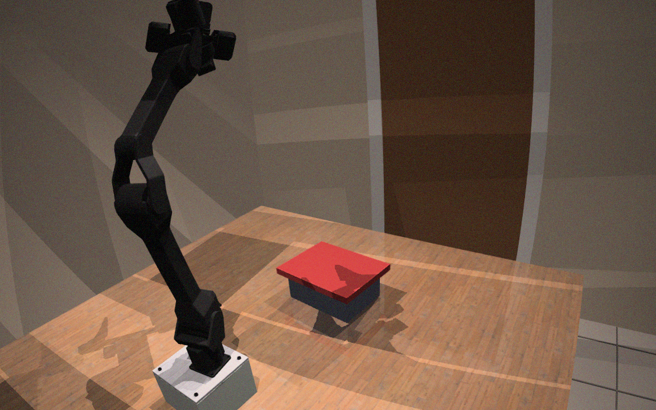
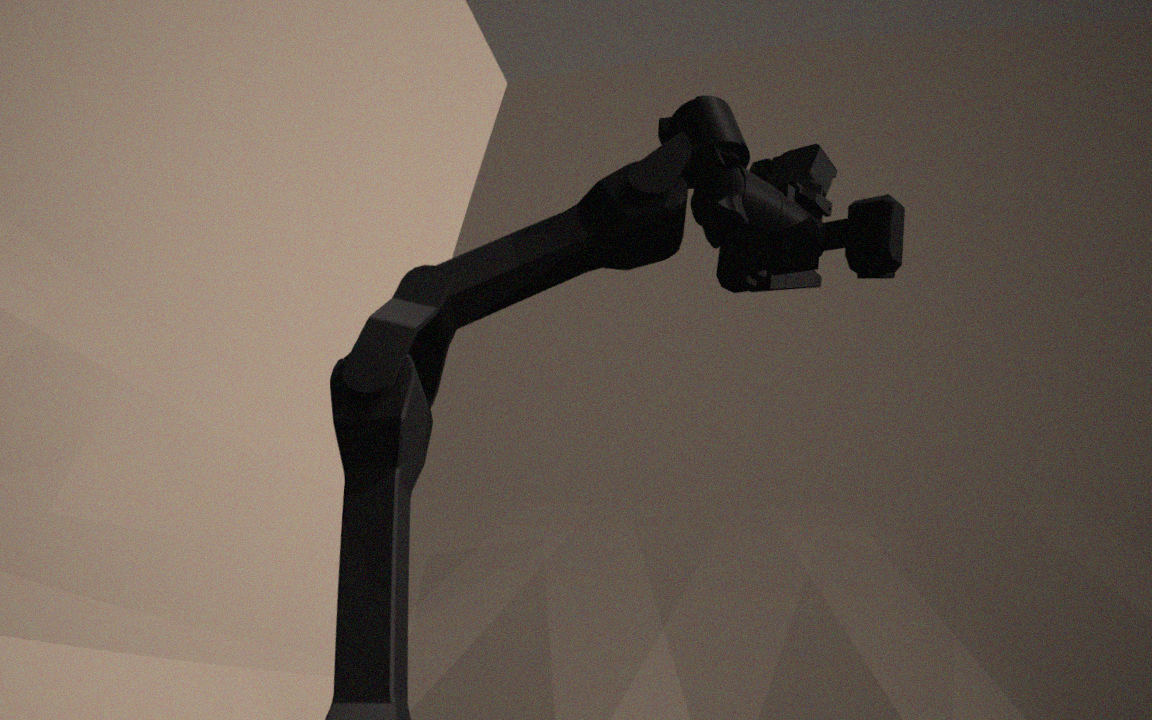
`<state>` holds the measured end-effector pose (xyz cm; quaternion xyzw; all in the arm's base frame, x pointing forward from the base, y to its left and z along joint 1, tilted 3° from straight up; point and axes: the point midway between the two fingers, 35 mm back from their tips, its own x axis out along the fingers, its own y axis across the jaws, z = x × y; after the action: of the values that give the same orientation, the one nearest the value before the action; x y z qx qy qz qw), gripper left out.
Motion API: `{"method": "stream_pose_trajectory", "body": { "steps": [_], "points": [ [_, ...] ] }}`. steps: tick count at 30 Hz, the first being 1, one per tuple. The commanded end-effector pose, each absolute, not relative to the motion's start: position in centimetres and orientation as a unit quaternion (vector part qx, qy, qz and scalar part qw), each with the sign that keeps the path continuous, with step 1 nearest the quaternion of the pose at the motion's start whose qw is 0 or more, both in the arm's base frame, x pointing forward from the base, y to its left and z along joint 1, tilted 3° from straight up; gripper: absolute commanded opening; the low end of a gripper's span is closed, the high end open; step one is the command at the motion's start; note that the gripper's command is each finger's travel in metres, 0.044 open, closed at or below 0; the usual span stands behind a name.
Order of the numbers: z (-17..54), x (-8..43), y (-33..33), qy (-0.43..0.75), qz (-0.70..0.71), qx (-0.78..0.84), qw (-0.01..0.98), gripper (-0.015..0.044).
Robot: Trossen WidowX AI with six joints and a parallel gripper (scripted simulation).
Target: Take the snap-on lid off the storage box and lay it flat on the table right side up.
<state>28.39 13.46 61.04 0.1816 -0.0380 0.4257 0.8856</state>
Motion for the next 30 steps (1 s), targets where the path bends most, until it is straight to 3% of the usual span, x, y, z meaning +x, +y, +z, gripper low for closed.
{"method": "stream_pose_trajectory", "body": {
  "steps": [1, 7, 19, 30],
  "points": [
    [60.9, 28.5, 13.4, -0.035, 0.423, 0.186, 0.886, 0.0374],
    [54.7, 32.8, 11.5, 0.051, 0.333, 0.31, 0.889, 0.0235],
    [39.3, 37.2, 6.3, 0.168, 0.102, 0.522, 0.83, 0.0235],
    [24.1, 35.4, 1.0, 0.194, -0.131, 0.648, 0.724, 0.0235]
  ]
}}
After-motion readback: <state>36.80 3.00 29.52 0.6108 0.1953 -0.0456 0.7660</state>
